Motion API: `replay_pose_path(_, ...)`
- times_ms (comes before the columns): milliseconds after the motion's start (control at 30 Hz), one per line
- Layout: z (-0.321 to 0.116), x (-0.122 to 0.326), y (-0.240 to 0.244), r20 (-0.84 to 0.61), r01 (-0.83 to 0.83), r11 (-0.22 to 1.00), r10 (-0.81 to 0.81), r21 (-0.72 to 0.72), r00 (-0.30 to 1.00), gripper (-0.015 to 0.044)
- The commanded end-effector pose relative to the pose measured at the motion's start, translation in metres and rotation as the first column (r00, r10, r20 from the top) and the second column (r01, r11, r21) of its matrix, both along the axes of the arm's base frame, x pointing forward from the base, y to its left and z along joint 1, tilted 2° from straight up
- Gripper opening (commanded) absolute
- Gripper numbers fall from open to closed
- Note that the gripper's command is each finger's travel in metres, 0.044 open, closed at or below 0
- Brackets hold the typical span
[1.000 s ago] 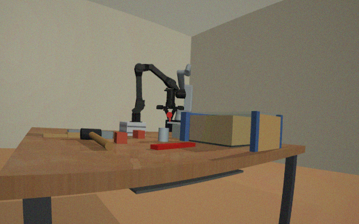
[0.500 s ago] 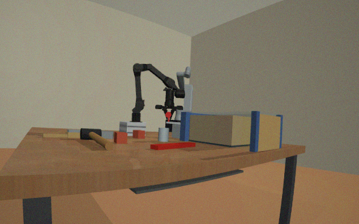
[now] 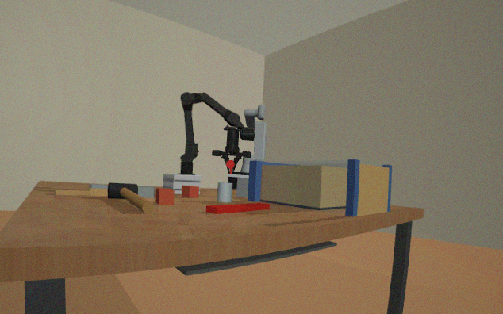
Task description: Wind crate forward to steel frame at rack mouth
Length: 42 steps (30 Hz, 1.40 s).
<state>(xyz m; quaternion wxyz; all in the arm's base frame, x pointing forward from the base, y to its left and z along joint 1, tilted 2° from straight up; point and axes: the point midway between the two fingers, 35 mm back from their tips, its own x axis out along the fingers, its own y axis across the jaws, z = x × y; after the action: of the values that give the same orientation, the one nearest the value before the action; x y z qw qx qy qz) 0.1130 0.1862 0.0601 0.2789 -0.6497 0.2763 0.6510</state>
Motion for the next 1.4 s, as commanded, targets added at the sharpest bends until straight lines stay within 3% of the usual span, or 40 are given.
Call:
replay_pose_path(0,-0.001,0.008,-0.01,0.021,0.016,1.0,-0.016,-0.023,1.0,0.0)
replay_pose_path(1367,0.001,0.048,-0.033,0.025,0.016,1.0,-0.016,-0.025,1.0,0.0)
